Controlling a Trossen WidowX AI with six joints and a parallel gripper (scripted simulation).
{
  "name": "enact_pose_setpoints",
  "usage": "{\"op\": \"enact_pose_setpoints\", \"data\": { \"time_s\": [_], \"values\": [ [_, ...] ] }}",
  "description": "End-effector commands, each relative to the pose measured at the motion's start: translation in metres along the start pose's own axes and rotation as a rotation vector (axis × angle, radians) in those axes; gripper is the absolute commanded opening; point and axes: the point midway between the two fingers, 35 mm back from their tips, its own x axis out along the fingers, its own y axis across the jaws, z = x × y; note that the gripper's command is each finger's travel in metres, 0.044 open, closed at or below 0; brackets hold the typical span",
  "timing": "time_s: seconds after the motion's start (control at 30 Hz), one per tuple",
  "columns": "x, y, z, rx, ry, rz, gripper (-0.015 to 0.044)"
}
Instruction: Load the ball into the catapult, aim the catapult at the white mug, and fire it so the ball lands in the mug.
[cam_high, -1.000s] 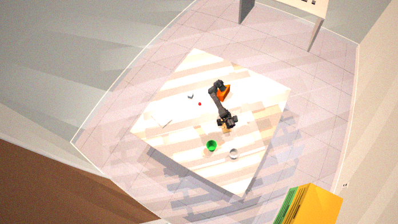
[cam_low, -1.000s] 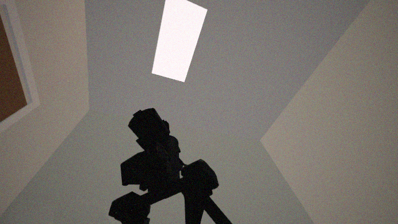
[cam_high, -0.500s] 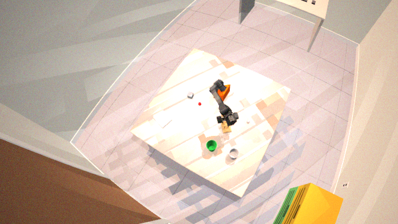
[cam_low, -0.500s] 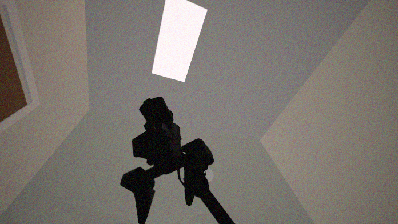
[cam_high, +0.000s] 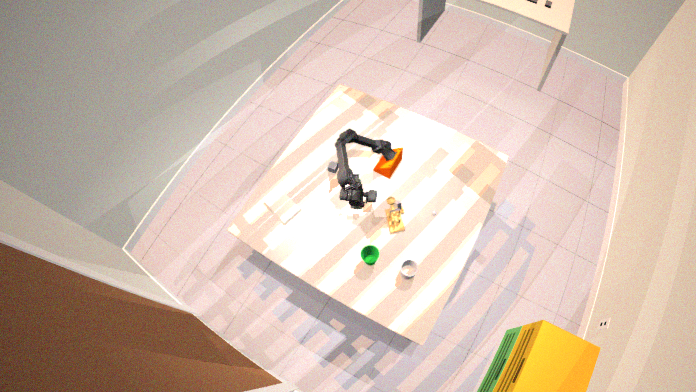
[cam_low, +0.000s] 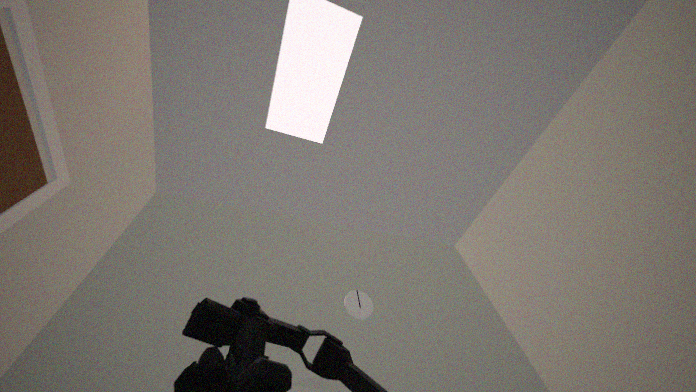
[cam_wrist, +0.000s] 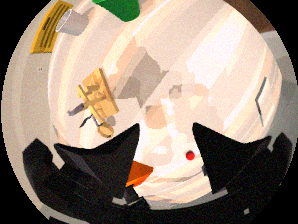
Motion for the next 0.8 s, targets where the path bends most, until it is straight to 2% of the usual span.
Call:
{"op": "enact_pose_setpoints", "data": {
  "time_s": [0.0,0.2,0.4,0.63,0.77],
  "values": [
    [0.015,-0.042,-0.042,0.086,0.009,-0.011,0.0300],
    [0.037,-0.085,-0.117,0.244,0.019,-0.041,0.0300],
    [0.057,-0.095,-0.187,0.380,0.039,-0.080,0.0300],
    [0.059,-0.098,-0.186,0.384,0.040,-0.082,0.0300],
    [0.072,-0.099,-0.187,0.384,0.040,-0.082,0.0300]
  ]
}}
